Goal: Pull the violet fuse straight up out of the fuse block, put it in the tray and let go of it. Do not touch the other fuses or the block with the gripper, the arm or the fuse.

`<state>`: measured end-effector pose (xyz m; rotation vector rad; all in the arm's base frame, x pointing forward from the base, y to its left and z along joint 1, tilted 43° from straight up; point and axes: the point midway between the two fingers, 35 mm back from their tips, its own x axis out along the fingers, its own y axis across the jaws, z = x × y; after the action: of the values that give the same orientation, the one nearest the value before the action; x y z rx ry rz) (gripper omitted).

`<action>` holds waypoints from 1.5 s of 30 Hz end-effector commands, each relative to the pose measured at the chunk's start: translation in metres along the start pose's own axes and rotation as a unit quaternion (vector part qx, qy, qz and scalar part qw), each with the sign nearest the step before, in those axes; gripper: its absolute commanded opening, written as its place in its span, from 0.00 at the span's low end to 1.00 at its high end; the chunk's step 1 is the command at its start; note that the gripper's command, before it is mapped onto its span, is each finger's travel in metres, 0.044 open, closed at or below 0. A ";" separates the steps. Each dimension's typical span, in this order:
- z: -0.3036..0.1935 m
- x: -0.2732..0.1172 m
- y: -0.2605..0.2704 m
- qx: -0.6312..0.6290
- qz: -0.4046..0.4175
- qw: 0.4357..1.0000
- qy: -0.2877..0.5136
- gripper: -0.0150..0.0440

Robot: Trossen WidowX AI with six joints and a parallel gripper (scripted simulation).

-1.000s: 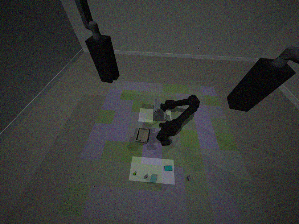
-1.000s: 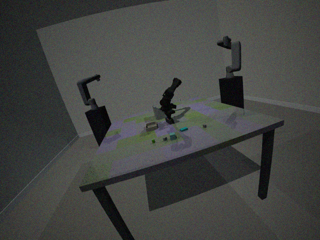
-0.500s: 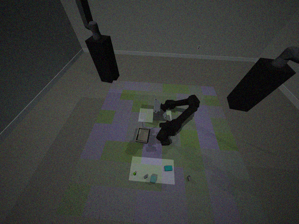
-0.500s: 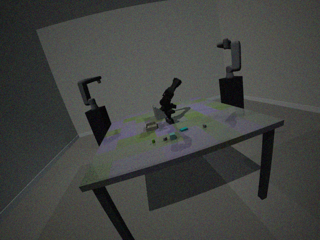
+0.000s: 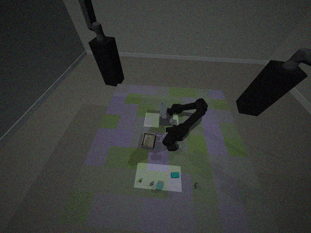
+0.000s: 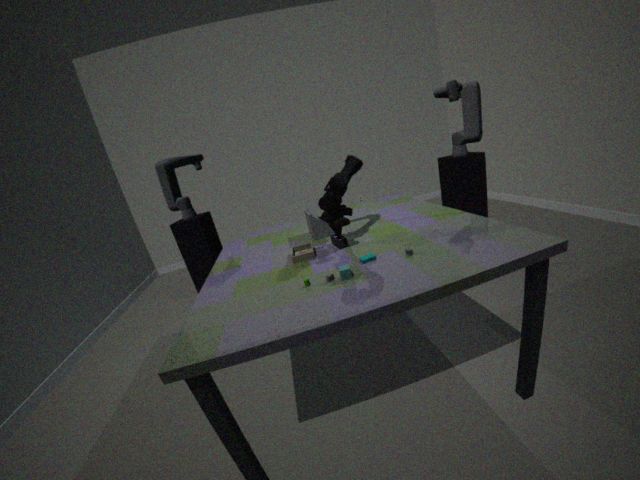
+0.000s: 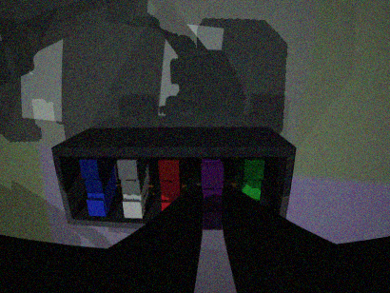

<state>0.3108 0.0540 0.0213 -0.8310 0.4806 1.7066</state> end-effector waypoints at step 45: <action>-0.001 -0.026 0.000 0.000 -0.001 1.000 0.002 0.25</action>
<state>0.3131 0.0391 0.0373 -0.8269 0.4828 1.7065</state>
